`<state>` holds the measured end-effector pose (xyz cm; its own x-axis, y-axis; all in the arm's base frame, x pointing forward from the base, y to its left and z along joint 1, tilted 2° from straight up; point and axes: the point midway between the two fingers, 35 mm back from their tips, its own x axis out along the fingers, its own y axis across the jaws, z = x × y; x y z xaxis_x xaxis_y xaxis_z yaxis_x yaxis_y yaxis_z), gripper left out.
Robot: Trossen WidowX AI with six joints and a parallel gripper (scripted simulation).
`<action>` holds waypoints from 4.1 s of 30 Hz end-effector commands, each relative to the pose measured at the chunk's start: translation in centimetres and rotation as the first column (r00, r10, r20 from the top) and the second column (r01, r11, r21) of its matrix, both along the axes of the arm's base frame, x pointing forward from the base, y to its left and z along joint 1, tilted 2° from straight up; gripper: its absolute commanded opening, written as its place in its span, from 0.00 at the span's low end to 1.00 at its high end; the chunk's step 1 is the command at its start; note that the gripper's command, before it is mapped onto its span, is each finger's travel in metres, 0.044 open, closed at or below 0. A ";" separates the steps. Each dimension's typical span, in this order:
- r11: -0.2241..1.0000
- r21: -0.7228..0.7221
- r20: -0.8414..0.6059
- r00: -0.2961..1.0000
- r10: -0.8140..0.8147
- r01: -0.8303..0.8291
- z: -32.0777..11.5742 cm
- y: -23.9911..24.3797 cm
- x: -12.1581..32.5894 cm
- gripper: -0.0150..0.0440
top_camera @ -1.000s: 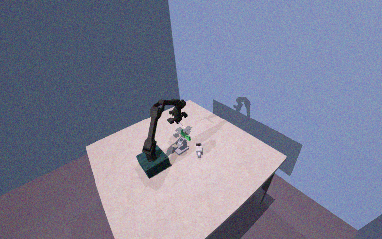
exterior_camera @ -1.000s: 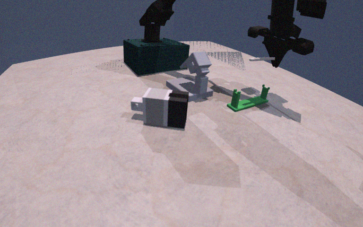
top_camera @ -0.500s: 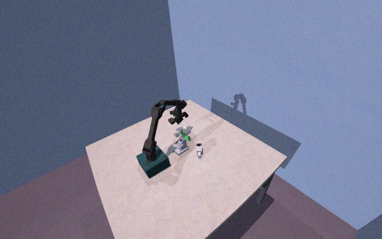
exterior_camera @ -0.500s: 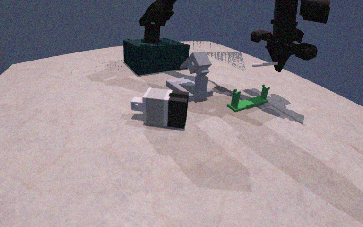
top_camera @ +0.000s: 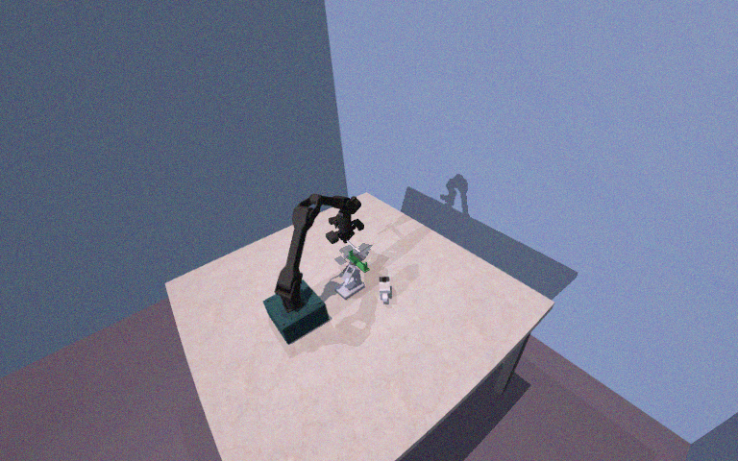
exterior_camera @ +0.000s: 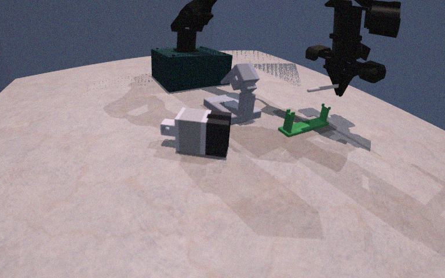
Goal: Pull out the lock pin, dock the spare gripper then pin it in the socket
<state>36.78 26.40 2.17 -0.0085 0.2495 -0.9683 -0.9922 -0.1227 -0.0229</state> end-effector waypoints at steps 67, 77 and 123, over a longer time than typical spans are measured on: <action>1.000 0.011 0.015 1.000 -0.003 0.003 -2.2 -0.1 -0.3 0.59; 1.000 0.005 0.006 1.000 -0.004 0.004 -0.5 -0.3 -0.5 0.59; 1.000 -0.021 -0.004 1.000 0.007 -0.007 1.6 -6.8 0.8 0.56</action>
<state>37.94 19.78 7.54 0.0128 0.2416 -0.9703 -0.9915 -0.1224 -0.0436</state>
